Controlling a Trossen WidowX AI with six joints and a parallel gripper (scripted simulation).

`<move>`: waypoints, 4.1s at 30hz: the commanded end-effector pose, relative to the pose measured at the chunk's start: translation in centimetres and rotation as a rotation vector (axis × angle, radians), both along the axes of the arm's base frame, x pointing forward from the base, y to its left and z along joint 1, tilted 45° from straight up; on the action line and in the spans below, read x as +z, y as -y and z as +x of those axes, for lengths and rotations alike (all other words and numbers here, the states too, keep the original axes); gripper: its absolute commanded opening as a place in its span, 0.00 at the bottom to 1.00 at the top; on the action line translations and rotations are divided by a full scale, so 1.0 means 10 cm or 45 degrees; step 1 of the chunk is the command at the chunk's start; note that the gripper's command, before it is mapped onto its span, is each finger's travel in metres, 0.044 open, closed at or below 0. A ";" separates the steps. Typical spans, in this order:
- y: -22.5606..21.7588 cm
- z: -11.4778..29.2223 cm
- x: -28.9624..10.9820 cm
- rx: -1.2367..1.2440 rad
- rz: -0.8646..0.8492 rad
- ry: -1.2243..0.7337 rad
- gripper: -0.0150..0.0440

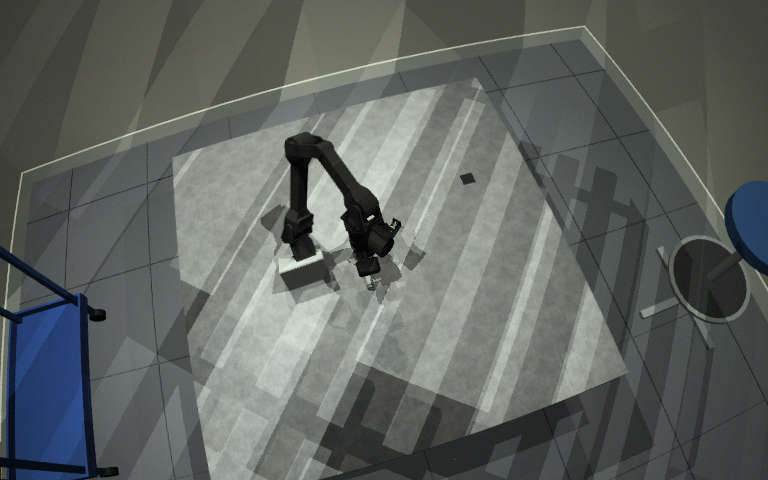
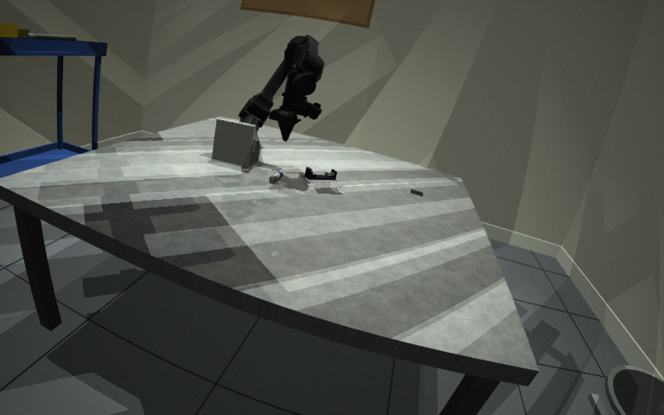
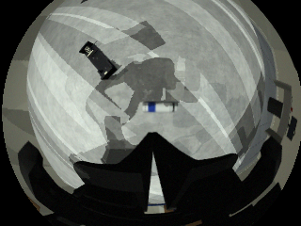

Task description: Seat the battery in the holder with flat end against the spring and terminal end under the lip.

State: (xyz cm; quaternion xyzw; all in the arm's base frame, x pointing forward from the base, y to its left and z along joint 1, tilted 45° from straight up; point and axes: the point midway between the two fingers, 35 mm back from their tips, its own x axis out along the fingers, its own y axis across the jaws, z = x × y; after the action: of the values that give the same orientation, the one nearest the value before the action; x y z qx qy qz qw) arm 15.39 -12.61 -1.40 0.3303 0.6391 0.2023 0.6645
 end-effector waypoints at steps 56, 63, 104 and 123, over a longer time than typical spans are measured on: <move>-0.51 0.07 -0.82 -1.437 0.201 -1.388 0.64; -0.59 0.08 -0.90 -1.437 0.202 -1.389 0.64; -0.33 0.07 -0.61 -1.458 0.201 -1.406 0.36; -0.59 0.97 0.08 -2.004 0.269 -1.898 0.36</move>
State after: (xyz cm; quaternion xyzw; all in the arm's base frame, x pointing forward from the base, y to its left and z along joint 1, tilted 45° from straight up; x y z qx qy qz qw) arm 23.63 -7.41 -1.98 0.7388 0.4910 -0.4585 0.0526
